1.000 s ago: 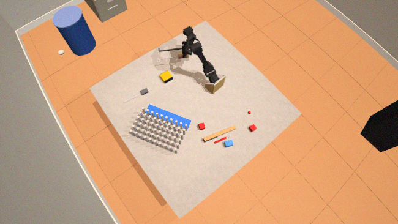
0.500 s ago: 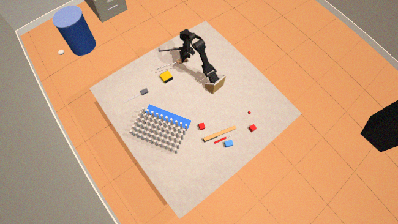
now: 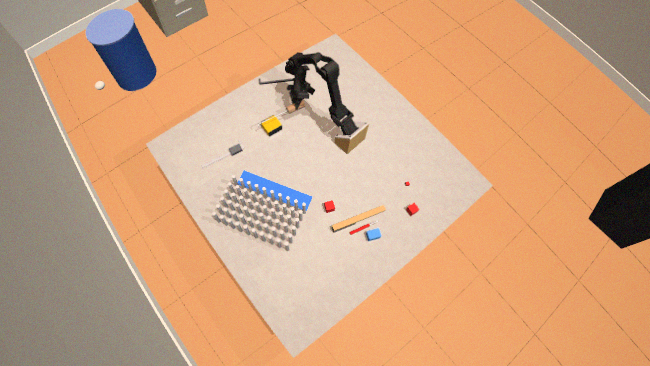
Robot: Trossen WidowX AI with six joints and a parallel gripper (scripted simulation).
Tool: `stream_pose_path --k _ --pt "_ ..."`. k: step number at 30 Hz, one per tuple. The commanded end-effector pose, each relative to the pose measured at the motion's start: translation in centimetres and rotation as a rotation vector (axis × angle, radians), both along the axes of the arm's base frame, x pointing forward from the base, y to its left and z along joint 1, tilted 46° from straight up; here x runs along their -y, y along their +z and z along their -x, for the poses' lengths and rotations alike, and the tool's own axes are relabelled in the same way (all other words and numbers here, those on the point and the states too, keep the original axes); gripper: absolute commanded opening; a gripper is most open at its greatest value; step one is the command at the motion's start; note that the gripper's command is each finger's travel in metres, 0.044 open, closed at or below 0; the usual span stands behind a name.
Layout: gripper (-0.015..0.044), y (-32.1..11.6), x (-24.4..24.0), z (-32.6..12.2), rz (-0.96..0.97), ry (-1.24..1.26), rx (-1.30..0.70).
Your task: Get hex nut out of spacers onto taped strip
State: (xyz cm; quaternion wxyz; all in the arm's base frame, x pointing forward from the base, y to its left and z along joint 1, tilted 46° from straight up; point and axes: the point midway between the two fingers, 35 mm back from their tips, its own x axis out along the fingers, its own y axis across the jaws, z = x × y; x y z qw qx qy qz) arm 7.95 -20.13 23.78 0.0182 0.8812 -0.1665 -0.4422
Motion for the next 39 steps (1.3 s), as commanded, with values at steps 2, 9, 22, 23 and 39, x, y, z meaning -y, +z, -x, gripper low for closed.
stream_pose_path --k 2,9,22,23,39 --pt "0.0 -0.7 -0.3 -1.0 -0.026 0.031 -0.032" --pt "0.0 -1.6 -0.9 -2.5 -0.051 0.081 -0.086" --pt "0.0 -3.2 -2.1 -5.2 -0.071 0.167 -0.19" --pt "0.0 -3.3 -2.3 -5.4 -0.071 0.173 -0.197" --pt "0.0 -4.9 -4.4 -8.5 -0.048 0.263 -0.319"
